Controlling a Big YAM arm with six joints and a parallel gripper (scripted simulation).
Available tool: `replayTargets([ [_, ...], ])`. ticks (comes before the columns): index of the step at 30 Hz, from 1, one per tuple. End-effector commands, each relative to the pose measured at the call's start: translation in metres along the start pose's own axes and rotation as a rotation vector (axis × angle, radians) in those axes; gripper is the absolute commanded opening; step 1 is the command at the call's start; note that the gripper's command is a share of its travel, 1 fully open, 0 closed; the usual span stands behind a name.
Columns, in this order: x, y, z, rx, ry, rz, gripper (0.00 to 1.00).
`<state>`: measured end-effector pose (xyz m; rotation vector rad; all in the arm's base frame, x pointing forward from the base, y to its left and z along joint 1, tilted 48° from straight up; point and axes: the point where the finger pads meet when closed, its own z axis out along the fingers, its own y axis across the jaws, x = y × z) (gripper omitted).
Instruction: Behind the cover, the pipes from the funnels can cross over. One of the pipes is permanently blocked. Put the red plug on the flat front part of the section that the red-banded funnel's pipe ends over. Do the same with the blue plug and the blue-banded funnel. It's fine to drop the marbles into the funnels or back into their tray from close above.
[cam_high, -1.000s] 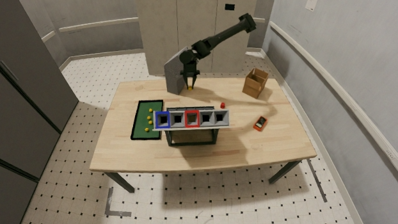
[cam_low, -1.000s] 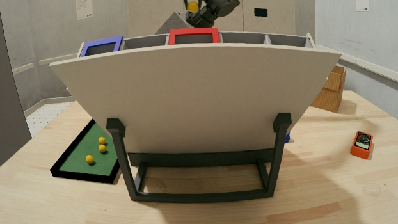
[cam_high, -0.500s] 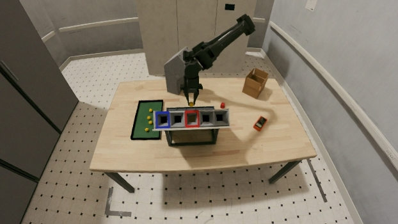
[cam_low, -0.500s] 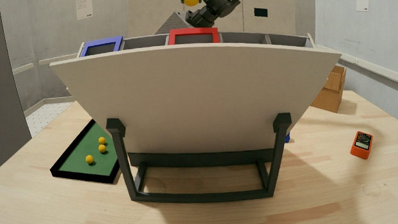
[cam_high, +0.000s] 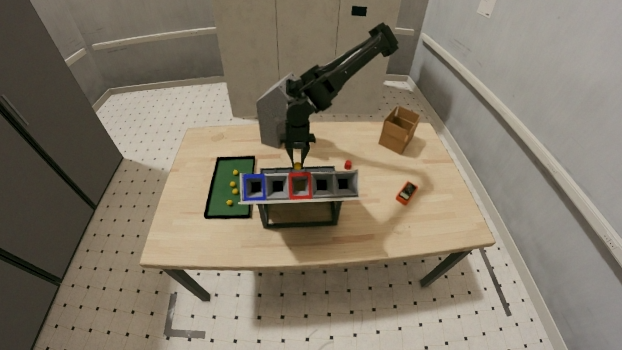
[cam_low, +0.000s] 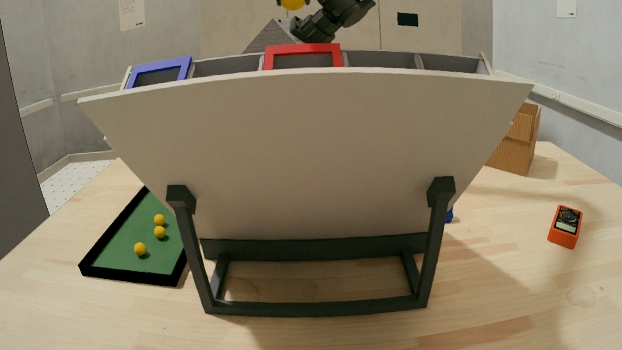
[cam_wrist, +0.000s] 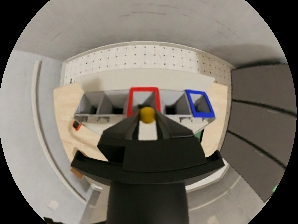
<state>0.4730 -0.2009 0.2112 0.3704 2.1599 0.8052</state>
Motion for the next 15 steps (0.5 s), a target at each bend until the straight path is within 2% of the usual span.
replayTargets([
  [1, -0.0224, 0.0073, -0.0013, 0.002, -0.013, -0.017, 0.00],
  [15, -0.0230, 0.0075, -0.0012, 0.006, -0.013, -0.005, 0.00],
])
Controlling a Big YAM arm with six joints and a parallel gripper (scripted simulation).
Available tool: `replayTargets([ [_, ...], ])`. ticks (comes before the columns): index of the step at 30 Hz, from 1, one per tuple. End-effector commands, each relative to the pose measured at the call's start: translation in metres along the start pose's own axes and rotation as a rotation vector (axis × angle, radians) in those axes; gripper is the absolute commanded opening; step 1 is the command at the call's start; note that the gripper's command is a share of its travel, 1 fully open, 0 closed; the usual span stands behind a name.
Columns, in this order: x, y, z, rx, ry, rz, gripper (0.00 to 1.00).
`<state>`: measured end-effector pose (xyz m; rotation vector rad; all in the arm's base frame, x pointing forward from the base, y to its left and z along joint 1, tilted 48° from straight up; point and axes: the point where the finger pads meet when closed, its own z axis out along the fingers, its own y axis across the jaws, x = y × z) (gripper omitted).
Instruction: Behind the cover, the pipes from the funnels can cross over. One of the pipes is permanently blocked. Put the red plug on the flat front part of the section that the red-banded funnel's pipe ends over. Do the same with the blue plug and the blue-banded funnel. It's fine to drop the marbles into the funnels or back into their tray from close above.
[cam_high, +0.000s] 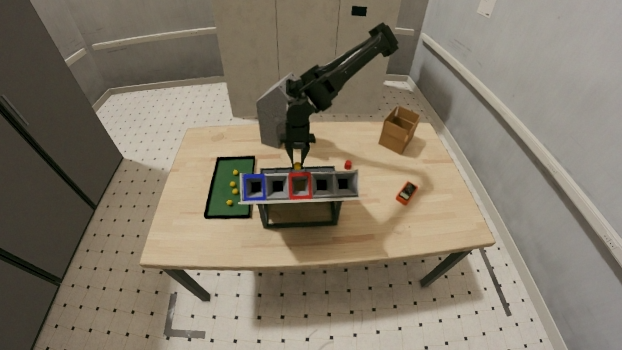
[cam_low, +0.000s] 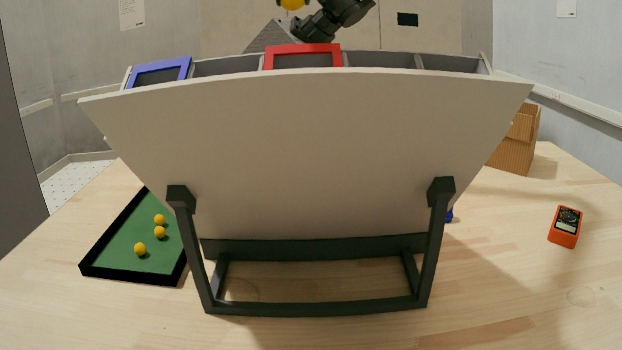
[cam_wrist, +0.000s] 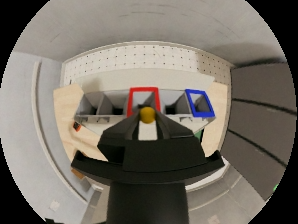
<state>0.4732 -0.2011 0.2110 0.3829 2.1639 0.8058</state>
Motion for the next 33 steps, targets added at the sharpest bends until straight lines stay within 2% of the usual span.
replayTargets([
  [1, -0.0228, 0.0080, -0.0015, 0.001, -0.015, -0.014, 0.00],
  [17, -0.0236, 0.0076, -0.0010, 0.005, -0.015, -0.011, 0.00],
  [33, -0.0236, 0.0072, -0.0014, -0.013, -0.030, -0.001, 0.00],
])
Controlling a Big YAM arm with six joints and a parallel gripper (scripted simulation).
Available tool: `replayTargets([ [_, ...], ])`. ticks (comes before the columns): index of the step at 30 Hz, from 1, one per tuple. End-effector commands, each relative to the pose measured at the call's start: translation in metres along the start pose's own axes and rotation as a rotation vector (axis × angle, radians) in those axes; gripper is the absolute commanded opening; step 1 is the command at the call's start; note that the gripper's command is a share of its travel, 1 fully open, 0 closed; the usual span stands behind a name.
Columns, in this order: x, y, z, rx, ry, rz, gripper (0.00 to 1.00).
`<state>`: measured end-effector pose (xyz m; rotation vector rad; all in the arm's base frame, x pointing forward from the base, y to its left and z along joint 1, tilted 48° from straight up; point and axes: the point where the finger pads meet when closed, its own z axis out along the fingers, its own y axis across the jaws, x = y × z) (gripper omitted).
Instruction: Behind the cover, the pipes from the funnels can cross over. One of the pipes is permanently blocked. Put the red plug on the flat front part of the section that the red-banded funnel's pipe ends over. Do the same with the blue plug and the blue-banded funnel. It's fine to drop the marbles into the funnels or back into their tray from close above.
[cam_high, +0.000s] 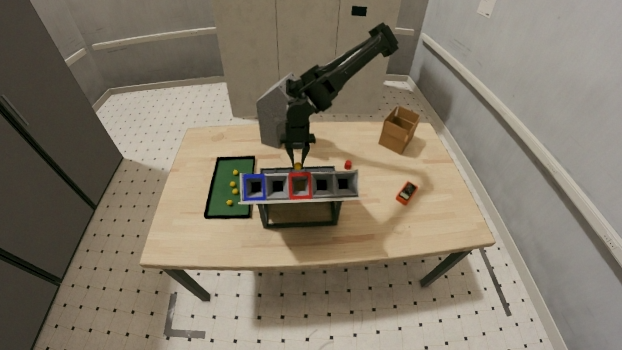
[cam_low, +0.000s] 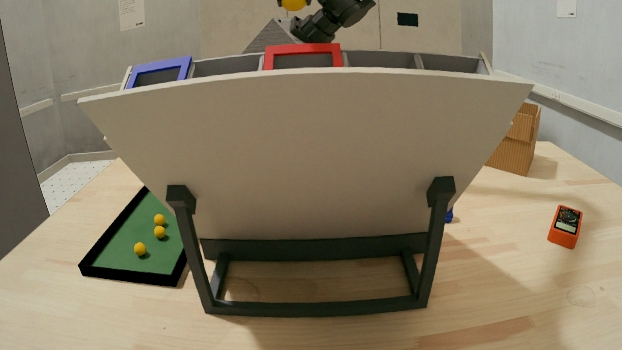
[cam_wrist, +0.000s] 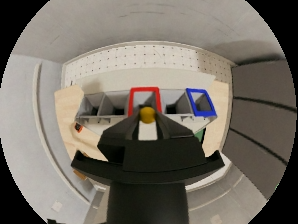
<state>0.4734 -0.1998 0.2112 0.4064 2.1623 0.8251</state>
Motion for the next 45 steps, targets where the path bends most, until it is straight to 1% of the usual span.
replayTargets([
  [1, -0.024, 0.007, -0.002, -0.008, -0.032, -0.026, 0.00],
  [18, -0.024, 0.008, -0.002, -0.013, -0.032, -0.026, 0.00],
  [33, -0.034, 0.011, 0.000, -0.003, -0.015, -0.006, 0.00],
  [45, -0.036, 0.013, 0.001, 0.000, -0.017, -0.003, 0.00],
])
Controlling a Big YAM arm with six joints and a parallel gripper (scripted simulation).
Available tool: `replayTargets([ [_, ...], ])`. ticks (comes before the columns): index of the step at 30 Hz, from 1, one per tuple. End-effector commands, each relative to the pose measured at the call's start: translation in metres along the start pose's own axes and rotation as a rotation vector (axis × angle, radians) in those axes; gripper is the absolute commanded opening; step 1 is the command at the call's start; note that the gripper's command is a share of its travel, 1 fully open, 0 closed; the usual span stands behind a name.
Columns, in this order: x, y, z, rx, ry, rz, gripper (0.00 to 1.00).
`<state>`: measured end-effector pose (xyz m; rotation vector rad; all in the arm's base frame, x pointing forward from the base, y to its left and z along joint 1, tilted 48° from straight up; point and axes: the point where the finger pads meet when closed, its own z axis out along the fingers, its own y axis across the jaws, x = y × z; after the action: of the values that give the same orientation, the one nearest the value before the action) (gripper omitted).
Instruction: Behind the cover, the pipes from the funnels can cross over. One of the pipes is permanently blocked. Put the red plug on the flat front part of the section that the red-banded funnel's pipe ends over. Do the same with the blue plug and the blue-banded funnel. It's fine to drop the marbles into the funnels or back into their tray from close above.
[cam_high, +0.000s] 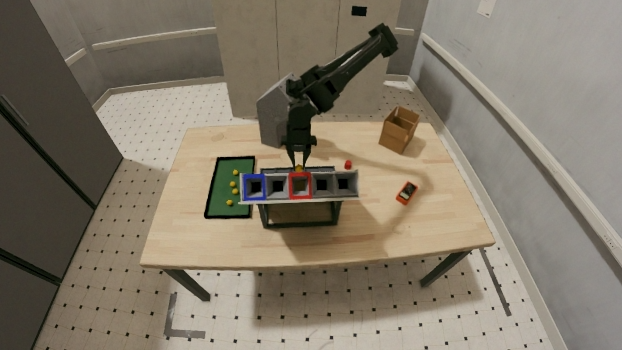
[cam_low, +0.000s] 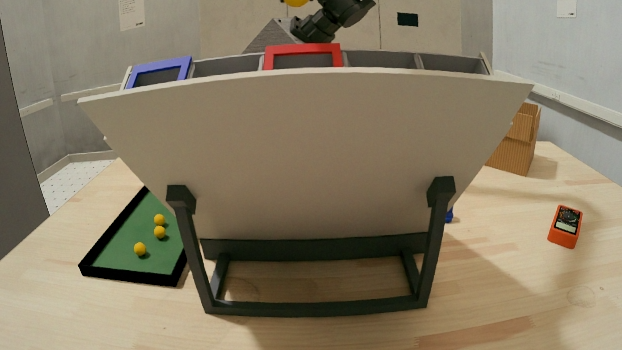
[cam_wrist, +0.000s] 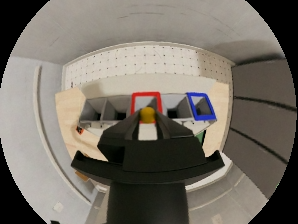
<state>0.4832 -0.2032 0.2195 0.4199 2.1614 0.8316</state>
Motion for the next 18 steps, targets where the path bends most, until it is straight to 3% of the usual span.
replayTargets([
  [1, -0.024, 0.010, -0.001, 0.001, -0.016, -0.015, 0.00],
  [7, -0.024, 0.011, -0.001, 0.002, -0.017, -0.014, 0.00],
  [18, -0.006, 0.006, 0.017, -0.006, -0.027, -0.032, 0.00],
])
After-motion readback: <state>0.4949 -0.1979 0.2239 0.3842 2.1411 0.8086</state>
